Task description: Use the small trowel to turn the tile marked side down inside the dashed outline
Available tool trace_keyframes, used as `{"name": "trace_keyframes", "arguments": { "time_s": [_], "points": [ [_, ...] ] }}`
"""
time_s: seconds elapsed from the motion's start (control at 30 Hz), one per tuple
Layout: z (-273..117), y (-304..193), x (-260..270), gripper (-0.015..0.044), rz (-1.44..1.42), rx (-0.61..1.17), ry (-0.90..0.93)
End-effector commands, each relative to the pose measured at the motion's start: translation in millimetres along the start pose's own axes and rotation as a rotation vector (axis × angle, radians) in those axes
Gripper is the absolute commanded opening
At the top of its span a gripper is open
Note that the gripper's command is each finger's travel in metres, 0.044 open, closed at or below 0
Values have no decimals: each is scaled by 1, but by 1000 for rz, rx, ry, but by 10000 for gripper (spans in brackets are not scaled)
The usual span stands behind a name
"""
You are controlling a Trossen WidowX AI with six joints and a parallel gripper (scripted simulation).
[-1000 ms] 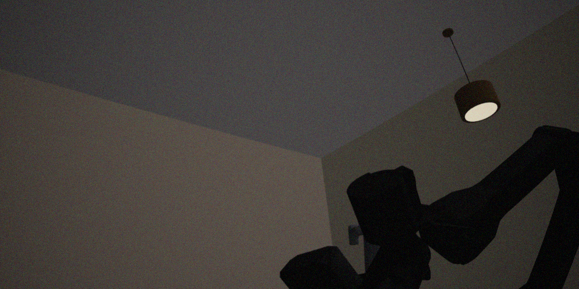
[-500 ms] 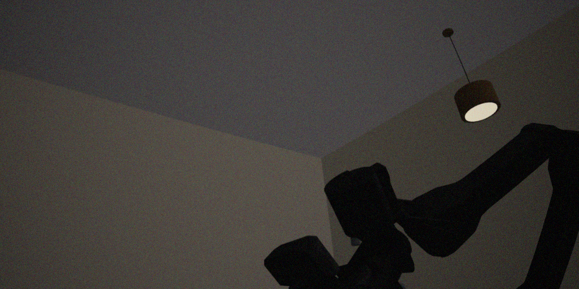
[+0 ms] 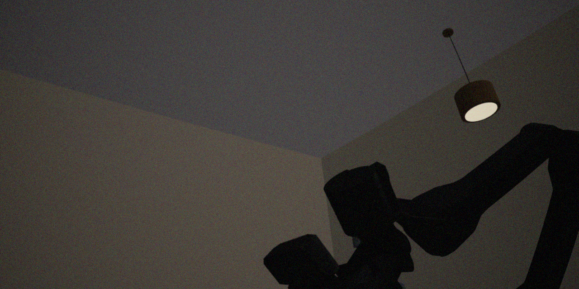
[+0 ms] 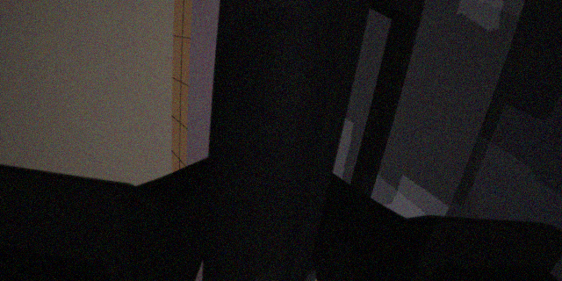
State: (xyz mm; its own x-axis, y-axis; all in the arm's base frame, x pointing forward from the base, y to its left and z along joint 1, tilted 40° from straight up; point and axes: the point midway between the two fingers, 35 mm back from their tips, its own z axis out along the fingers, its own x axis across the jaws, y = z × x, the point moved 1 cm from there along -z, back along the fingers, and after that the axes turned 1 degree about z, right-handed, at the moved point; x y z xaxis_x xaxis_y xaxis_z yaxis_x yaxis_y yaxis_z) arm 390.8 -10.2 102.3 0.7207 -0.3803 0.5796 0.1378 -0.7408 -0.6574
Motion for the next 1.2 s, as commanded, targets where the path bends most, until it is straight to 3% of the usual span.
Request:
{"name": "trace_keyframes", "arguments": {
  "time_s": [0.0, 0.73, 1.17],
  "points": [
    [-2, 1, 3, 0, -7, -2, 8],
    [0, 1, 0, 0, 5, -4, -1],
    [20, 69, 2, 0, 305, -280, -29]
  ]
}}
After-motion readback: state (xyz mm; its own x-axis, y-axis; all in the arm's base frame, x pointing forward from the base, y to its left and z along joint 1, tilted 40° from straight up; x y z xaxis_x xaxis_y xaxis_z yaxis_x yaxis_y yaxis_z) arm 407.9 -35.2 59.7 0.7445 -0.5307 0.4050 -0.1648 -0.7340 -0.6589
